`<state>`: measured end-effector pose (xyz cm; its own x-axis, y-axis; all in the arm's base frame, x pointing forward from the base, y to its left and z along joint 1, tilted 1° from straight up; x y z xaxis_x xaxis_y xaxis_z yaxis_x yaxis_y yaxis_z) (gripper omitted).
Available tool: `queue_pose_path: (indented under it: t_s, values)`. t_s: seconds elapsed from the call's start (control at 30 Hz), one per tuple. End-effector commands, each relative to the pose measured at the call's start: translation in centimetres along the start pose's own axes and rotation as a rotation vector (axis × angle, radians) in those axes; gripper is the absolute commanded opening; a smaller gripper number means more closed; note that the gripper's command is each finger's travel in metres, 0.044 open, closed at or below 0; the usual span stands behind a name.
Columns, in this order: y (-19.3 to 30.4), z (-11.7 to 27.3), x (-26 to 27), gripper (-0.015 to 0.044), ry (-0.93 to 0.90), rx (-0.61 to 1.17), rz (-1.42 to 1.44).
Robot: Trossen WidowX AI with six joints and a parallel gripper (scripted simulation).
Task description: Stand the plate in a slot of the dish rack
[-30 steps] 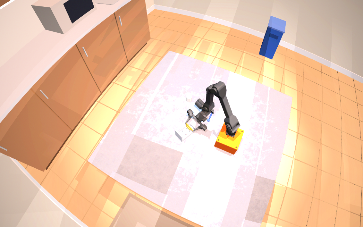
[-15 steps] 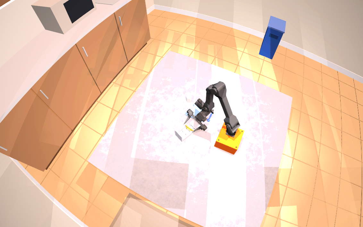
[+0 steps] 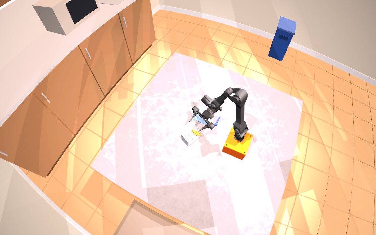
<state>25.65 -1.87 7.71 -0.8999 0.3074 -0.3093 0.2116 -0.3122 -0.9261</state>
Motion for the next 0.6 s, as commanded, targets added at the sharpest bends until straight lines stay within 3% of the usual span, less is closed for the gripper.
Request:
queue_pose_path:
  t_s: [0.0,0.23,0.57]
  values:
    - [-2.9,0.7,-0.2,0.04,0.014,-0.012,-0.013]
    - [-3.0,0.7,-0.7,0.04,0.013,0.003,-0.031]
    - [-4.0,1.0,-2.1,0.04,0.008,0.224,-0.287]
Point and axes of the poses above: the point midway between the two fingers, 35 mm back from their tips, its own z axis back along the fingers, its own x axis across the jaws, y = z × x, the point moved 8 cm from there along z, back along the fingers
